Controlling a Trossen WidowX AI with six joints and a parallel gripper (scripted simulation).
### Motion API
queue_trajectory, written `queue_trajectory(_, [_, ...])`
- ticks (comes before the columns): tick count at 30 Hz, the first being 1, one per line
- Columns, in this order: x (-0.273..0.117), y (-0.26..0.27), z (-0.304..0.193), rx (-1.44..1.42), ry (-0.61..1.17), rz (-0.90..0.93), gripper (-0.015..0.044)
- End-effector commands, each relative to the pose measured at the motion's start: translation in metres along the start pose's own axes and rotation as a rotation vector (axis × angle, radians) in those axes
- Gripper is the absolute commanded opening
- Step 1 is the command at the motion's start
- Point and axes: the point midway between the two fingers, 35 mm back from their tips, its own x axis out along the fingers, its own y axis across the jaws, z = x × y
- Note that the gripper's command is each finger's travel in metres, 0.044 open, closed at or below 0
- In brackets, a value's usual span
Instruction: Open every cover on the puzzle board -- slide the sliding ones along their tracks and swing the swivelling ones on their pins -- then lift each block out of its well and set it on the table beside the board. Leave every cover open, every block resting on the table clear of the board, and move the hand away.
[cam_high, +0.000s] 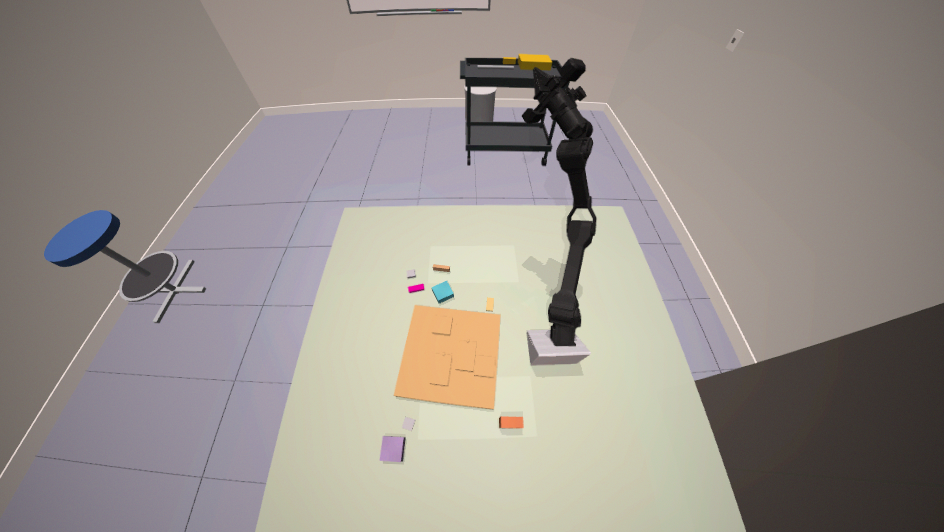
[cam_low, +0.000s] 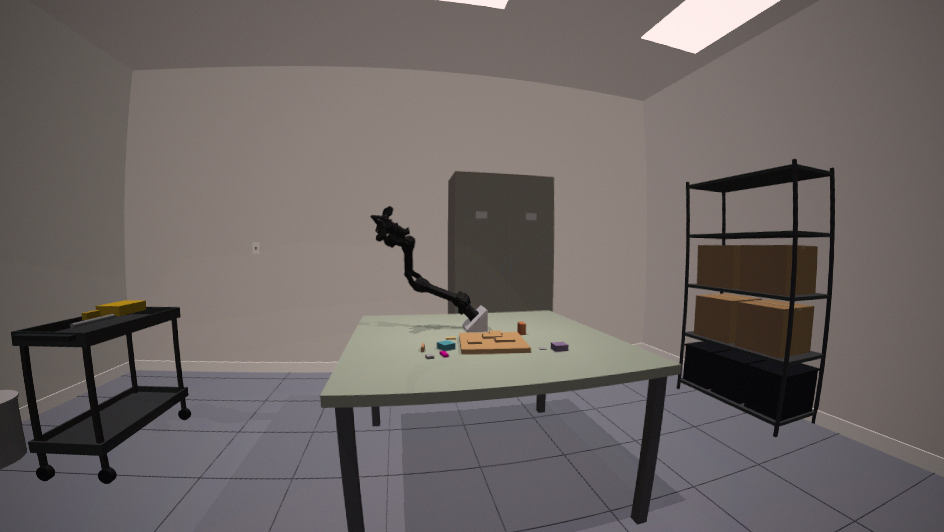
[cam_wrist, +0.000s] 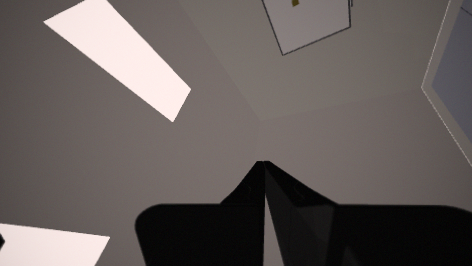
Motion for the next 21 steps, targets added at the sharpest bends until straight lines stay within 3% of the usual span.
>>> queue_trajectory(1, [-0.001, 0.002, -0.01, -0.018, 0.016, 0.006, 0.0])
queue_trajectory(21, [-0.008, 0.005, -0.108, -0.173, 0.234, 0.019, 0.0])
